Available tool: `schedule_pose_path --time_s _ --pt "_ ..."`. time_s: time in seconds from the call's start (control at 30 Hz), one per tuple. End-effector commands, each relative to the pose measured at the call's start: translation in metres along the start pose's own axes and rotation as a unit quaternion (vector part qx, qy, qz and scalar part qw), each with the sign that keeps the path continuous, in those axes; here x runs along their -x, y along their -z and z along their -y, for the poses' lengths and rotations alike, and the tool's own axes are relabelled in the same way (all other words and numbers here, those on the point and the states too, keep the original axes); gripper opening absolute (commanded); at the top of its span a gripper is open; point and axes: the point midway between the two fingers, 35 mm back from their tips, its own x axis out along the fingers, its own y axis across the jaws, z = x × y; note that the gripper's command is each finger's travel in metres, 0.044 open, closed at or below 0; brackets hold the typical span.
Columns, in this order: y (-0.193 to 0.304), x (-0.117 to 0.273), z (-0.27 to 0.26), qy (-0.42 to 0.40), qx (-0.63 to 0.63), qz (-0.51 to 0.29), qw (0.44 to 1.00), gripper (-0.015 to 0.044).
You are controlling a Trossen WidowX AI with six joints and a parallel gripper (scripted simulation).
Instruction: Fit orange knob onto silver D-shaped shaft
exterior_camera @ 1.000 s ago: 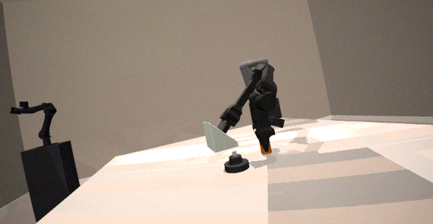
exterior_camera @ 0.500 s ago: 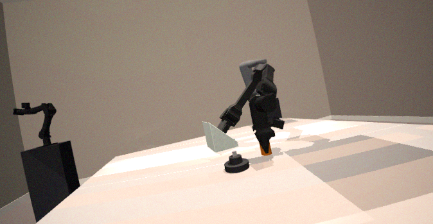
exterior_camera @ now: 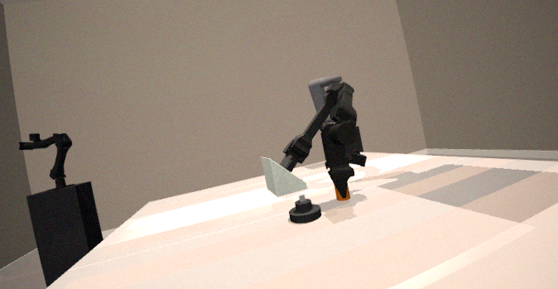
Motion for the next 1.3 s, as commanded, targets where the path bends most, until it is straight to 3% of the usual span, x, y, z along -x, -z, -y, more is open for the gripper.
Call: schedule_pose_path --time_s 0.0,0.17,0.23,1.27 --pt "0.000 0.003 0.000 0.000 -0.001 -0.001 1.000 0.0266" --pt "0.001 0.071 0.002 0.001 -0.003 -0.001 1.000 0.0398" --pt "0.001 0.081 0.000 0.000 -0.003 0.001 1.000 0.0440" --pt "0.001 0.036 0.002 0.001 -0.003 0.000 1.000 0.0440"
